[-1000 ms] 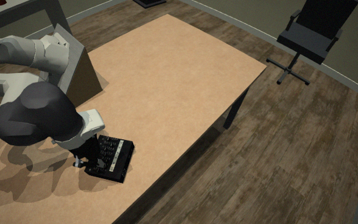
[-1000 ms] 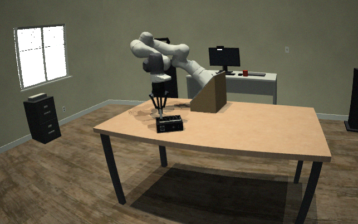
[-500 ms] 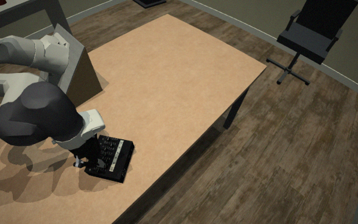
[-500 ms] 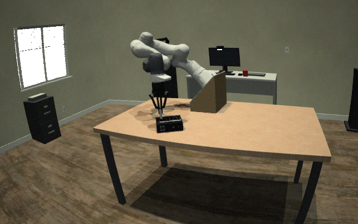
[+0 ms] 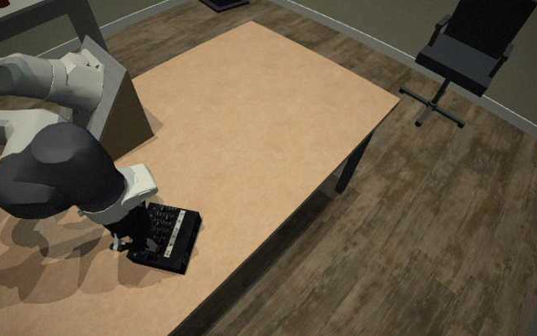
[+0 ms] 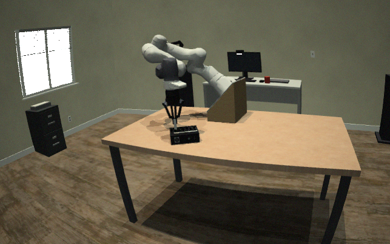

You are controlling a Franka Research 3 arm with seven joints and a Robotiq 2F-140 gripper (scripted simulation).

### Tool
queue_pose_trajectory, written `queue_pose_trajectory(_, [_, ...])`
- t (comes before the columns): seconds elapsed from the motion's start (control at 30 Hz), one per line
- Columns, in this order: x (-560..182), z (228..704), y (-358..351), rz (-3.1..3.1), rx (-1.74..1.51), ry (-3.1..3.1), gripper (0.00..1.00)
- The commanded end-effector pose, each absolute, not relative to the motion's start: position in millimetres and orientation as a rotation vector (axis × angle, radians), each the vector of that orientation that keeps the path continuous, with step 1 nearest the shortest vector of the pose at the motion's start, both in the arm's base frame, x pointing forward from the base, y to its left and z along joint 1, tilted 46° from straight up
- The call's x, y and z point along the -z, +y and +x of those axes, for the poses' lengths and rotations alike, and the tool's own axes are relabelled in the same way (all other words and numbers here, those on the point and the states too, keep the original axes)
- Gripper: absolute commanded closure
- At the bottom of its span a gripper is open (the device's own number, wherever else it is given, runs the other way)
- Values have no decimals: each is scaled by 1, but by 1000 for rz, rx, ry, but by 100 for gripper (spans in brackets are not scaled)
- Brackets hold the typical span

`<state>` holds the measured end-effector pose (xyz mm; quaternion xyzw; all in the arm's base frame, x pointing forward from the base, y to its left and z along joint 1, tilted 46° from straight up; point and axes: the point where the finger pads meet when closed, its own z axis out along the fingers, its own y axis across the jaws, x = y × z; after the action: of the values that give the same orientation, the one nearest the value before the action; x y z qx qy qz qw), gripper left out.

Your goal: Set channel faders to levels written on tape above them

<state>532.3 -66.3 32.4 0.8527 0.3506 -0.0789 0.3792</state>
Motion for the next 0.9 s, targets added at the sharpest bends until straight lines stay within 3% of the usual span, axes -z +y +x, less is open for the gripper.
queue_pose_trajectory(0.0, [-33, 532, -67, 2176, 199, 892, 100])
queue_pose_trajectory(0.87, [-45, 527, -60, 2176, 199, 892, 100])
